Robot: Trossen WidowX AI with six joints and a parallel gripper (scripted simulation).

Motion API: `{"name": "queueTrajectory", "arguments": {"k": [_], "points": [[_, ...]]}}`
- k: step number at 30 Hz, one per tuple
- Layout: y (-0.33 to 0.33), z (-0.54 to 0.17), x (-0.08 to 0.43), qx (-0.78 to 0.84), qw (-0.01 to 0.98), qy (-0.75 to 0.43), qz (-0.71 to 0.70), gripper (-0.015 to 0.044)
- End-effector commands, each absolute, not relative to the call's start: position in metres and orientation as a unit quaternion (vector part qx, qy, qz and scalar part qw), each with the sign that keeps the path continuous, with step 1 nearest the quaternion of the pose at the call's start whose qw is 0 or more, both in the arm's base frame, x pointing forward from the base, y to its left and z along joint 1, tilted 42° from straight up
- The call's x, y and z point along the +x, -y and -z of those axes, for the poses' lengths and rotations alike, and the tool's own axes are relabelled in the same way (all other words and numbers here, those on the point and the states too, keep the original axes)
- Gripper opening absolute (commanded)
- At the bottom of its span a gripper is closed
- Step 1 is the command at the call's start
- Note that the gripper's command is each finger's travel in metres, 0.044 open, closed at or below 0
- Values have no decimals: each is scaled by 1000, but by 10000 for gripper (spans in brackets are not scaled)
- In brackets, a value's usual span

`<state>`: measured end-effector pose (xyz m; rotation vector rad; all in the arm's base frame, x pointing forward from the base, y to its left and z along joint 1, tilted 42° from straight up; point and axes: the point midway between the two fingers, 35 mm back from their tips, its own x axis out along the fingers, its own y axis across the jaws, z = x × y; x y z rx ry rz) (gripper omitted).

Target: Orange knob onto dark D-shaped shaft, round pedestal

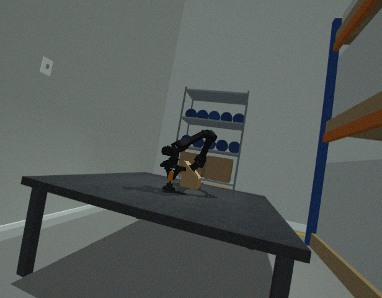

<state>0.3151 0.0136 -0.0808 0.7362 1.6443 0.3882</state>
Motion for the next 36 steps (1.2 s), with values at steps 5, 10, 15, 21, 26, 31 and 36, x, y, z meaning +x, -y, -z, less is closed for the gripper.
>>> {"name": "queueTrajectory", "arguments": {"k": [5,10,15,21,26,31,36], "points": [[-12,80,317,376,572,-722,-98,0],[-13,82,316,379,570,-723,-94,0],[-14,82,316,379,570,-723,-94,0],[-15,83,316,379,570,-723,-94,0],[-15,83,316,379,570,-723,-94,0],[-15,83,316,379,570,-723,-94,0],[-12,80,317,379,570,-723,-94,0]]}}
